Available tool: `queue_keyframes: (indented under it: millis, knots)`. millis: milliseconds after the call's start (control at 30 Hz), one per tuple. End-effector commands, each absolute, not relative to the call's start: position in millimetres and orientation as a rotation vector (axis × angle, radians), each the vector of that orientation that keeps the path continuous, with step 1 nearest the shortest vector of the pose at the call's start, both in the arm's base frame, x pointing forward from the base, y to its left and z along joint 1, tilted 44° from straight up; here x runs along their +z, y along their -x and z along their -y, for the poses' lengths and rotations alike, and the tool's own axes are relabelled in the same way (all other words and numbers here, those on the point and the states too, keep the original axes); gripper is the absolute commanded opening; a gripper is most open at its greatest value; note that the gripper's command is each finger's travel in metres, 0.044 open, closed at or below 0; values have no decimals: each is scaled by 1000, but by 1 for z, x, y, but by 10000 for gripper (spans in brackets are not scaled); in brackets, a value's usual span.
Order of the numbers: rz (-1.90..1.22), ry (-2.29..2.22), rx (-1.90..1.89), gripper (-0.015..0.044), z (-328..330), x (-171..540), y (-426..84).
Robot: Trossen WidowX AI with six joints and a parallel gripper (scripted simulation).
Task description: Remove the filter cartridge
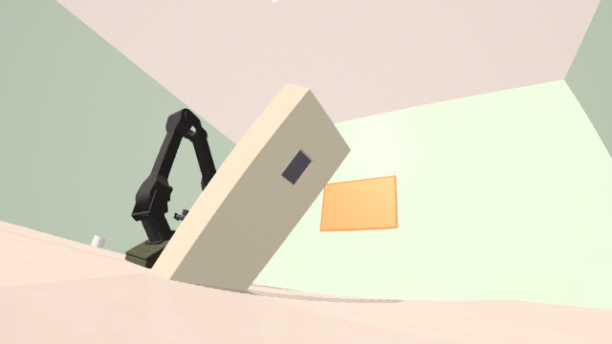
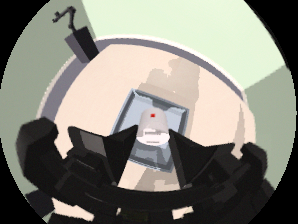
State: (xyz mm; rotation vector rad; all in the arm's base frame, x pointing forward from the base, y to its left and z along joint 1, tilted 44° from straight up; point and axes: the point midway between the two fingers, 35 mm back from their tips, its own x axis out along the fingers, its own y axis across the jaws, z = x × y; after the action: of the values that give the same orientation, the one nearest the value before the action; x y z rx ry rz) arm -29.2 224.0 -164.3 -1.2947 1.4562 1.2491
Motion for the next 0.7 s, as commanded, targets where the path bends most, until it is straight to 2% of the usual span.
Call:
queue_keyframes:
  millis: [0, 100, 667]
  knots:
    - [-1467, 1292, 1246, 0, -208, -176, 32]
    - [-1467, 1292, 1246, 0, -207, -177, 32]
    - [-1465, 1303, 1243, 440, -210, -174, 30]
